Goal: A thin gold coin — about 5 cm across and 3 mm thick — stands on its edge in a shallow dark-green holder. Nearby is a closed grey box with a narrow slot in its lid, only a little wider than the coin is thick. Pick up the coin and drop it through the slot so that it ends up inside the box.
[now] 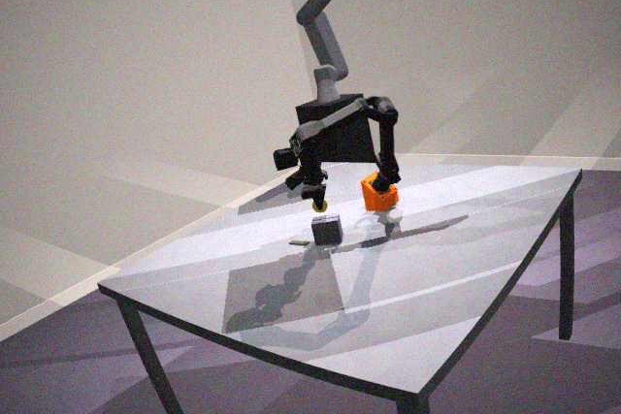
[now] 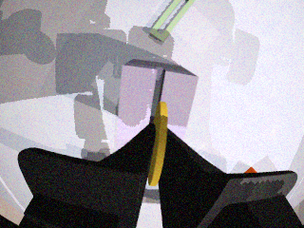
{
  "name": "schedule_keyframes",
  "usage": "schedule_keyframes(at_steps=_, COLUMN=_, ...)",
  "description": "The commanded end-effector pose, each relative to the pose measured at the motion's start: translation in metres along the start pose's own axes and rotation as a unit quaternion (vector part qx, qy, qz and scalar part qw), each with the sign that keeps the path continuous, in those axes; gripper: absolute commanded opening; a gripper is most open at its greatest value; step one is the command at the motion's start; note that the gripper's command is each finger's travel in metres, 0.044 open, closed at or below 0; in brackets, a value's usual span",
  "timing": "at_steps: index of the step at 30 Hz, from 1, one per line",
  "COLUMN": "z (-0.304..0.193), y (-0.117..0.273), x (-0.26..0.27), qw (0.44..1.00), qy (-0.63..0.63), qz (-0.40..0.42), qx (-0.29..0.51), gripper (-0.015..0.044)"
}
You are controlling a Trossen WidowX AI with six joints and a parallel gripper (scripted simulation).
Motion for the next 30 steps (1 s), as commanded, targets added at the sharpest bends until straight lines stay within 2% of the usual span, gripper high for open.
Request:
schedule_keyframes(at_steps=1, z=-0.0052, y=-0.0010, x=0.0008, qw=1.000, qy=-0.002, qz=0.002, qx=0.000, gripper=0.0004)
schedule_keyframes(at_steps=30, z=-0.0071, y=-0.0016, x=0.0007, qw=1.000, qy=-0.002, qz=-0.002, qx=0.000, gripper=0.0000)
Point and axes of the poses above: the point midway between the two fingers, 35 mm back from their tips, its own y axis back along the fingers, its own x axis across the jaws, z = x × y, the point moved 3 cm from there along y, back along the fingers, and after that the axes turned 9 degrees about y, right-handed, at the moved point
